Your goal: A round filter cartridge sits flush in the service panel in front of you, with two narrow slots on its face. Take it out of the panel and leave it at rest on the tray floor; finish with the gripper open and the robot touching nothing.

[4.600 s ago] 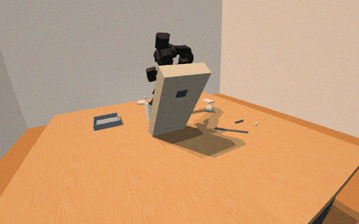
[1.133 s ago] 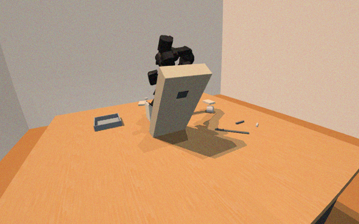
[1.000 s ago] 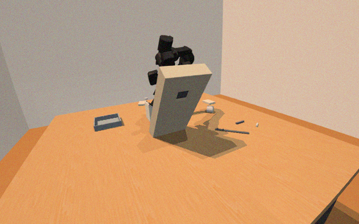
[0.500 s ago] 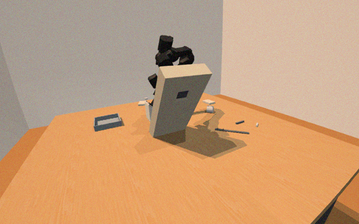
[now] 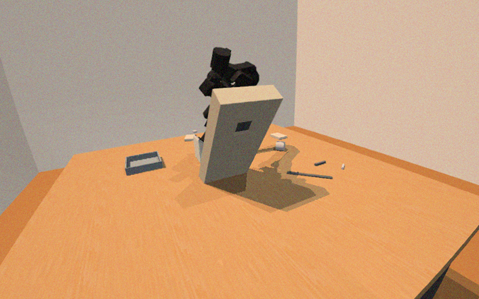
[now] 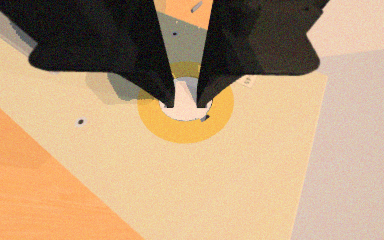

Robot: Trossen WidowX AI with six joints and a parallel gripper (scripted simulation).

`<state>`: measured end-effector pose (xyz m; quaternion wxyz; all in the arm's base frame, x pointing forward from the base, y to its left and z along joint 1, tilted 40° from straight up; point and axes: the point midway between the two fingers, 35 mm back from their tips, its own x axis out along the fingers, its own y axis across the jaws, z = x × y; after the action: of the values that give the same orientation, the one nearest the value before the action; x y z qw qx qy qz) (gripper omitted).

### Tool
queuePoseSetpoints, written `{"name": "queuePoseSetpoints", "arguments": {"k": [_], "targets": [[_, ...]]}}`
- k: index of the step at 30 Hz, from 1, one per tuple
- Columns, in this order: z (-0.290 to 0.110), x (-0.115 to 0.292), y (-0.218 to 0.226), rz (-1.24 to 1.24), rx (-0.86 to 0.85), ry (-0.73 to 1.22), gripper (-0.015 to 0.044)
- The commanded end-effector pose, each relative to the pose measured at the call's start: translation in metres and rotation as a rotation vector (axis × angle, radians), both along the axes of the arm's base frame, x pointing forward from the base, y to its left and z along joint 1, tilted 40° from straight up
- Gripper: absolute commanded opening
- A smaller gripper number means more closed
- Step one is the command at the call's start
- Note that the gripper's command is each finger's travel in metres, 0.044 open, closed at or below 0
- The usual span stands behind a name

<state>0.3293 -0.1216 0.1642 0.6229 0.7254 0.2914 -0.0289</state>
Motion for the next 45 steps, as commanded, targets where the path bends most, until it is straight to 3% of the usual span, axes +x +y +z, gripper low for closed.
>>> {"name": "queuePoseSetpoints", "arguments": {"k": [1,27,45], "targets": [[-0.002,0.005,0.004,-0.047,0.115,0.059,0.0000],[-0.001,0.003,0.003,-0.416,0.863,0.413,0.0000],[0.020,-0.046,-0.024,-0.379,0.776,0.388,0.0000]]}}
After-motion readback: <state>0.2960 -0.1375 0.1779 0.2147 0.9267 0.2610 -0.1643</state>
